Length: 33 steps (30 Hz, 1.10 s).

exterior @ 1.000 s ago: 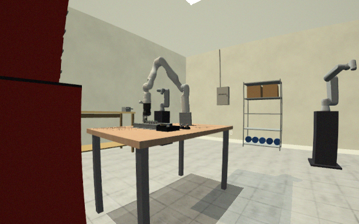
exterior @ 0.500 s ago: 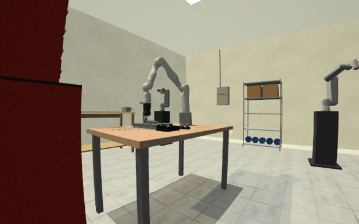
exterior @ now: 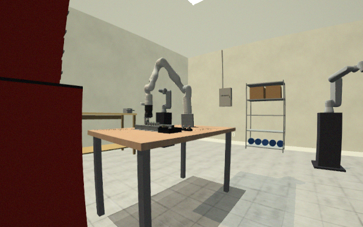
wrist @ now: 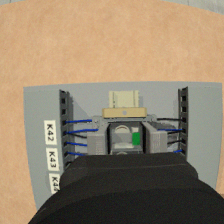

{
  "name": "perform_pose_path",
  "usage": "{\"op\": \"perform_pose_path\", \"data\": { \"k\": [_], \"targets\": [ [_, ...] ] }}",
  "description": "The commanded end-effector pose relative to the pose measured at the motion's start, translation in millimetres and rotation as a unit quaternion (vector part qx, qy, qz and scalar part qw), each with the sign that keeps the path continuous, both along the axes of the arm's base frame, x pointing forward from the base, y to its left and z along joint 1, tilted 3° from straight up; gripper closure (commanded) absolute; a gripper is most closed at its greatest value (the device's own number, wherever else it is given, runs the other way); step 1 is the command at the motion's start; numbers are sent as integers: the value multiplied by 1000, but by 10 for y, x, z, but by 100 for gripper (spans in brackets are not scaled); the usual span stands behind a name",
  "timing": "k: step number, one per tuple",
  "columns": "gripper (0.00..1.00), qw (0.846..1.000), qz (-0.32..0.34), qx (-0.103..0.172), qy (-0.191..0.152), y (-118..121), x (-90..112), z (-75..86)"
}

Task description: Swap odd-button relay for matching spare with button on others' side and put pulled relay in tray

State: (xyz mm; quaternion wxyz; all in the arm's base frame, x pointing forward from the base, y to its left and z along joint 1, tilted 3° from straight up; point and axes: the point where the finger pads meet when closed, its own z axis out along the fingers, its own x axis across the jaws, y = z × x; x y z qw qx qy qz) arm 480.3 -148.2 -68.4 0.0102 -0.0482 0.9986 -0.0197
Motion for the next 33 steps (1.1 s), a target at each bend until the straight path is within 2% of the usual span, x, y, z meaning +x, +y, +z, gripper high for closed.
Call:
{"op": "perform_pose_path", "data": {
  "k": [1,33],
  "targets": [
    [100,1000,0,0,-1,-2,9,8],
    [100,1000,-6,0,-1,-12,23,-12]
  ]
}}
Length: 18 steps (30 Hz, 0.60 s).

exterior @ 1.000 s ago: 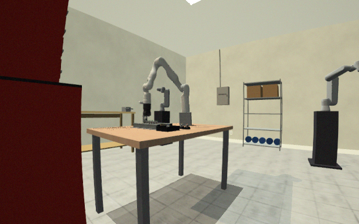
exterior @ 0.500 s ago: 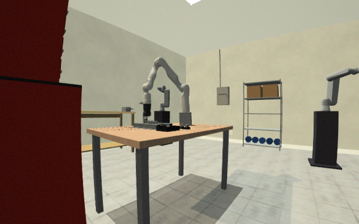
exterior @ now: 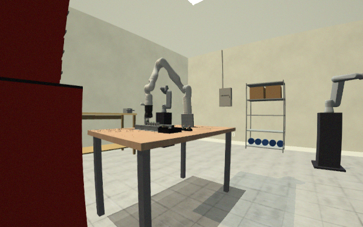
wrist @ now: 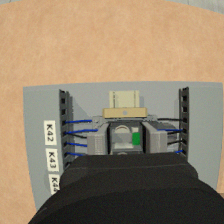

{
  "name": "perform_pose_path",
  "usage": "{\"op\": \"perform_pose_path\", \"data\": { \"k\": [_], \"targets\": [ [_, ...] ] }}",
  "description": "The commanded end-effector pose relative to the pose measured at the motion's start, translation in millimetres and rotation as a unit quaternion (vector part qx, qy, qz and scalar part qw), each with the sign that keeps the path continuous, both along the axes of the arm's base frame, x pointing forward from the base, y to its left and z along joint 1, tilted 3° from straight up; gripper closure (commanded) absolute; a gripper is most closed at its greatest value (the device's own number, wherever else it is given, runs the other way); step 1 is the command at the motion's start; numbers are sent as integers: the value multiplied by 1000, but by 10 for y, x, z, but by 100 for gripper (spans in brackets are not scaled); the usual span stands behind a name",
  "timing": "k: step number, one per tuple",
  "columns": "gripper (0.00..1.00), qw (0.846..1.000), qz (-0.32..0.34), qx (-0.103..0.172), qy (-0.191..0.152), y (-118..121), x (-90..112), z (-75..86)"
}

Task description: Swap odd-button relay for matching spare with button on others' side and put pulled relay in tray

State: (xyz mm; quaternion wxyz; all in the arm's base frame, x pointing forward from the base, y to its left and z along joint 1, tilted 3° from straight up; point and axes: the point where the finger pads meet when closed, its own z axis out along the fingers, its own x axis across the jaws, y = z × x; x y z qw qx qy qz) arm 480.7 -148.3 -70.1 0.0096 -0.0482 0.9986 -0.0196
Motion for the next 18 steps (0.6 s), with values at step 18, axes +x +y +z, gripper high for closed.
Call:
{"op": "perform_pose_path", "data": {
  "k": [18],
  "targets": [
    [100,1000,-6,-1,-2,-13,18,9]
  ]
}}
